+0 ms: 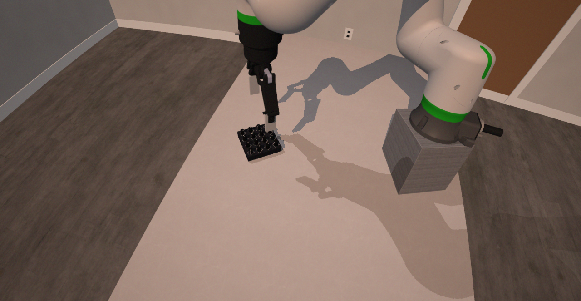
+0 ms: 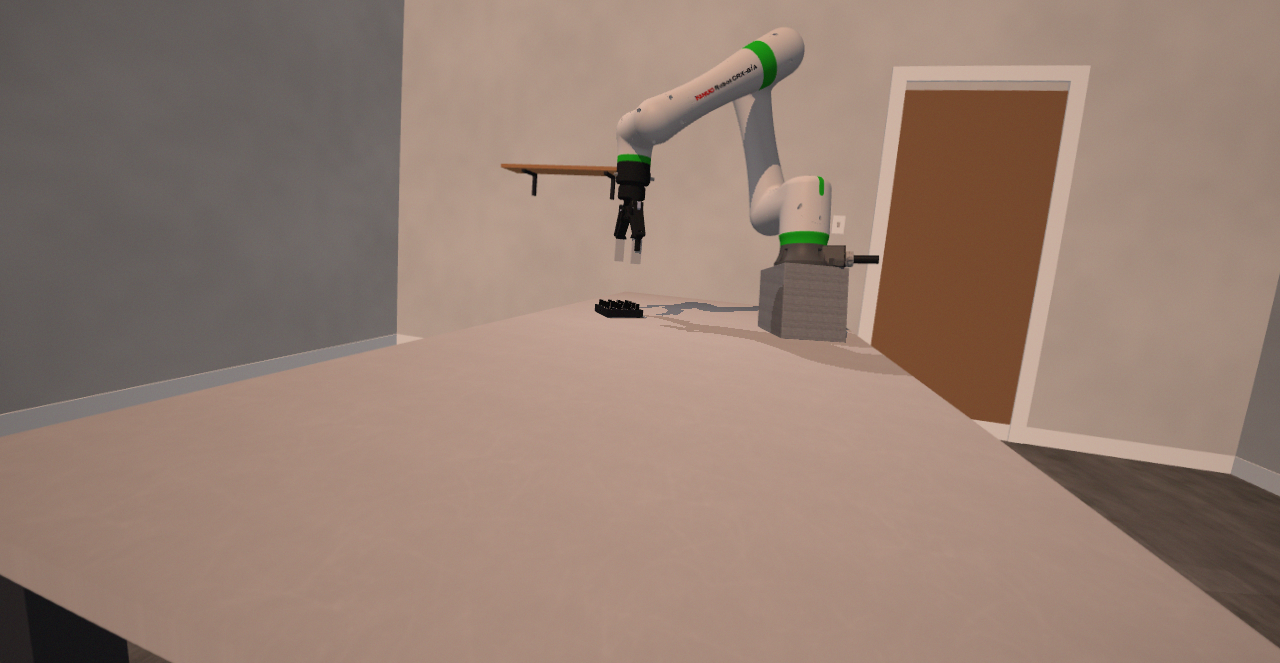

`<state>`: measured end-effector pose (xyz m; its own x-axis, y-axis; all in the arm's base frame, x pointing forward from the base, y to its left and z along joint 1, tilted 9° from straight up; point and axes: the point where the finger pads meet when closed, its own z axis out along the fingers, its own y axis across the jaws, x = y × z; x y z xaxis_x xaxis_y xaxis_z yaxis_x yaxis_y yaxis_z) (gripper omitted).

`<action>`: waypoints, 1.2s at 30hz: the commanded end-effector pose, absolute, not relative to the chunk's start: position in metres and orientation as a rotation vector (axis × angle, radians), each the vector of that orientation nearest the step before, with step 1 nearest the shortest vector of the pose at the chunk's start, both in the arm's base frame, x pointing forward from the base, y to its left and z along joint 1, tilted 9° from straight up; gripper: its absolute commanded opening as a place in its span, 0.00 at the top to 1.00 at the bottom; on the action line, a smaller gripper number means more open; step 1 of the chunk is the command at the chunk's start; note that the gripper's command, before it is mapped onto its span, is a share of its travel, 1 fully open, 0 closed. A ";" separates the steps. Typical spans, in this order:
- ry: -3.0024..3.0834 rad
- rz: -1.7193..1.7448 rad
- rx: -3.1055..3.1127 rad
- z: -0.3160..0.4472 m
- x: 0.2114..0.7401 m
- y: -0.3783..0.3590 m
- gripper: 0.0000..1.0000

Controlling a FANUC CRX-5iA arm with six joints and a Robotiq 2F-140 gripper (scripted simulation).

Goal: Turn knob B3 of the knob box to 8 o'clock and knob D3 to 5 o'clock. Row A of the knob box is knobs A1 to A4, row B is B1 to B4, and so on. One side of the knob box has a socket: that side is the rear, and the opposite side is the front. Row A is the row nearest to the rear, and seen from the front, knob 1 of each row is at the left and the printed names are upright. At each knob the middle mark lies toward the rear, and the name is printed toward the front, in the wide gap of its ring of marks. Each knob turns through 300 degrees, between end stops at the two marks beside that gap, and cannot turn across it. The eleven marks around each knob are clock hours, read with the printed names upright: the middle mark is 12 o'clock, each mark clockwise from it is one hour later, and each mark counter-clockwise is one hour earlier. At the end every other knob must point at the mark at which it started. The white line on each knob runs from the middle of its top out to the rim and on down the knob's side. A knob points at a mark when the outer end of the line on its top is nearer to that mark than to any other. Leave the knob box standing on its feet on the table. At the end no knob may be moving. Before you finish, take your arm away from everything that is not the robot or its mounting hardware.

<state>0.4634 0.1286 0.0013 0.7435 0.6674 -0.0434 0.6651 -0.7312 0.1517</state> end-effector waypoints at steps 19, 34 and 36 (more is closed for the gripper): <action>1.072 0.021 2.785 0.002 0.457 0.122 0.00; 1.072 0.021 2.785 0.003 0.439 0.104 0.00; 1.072 0.021 2.785 0.004 0.436 0.101 0.00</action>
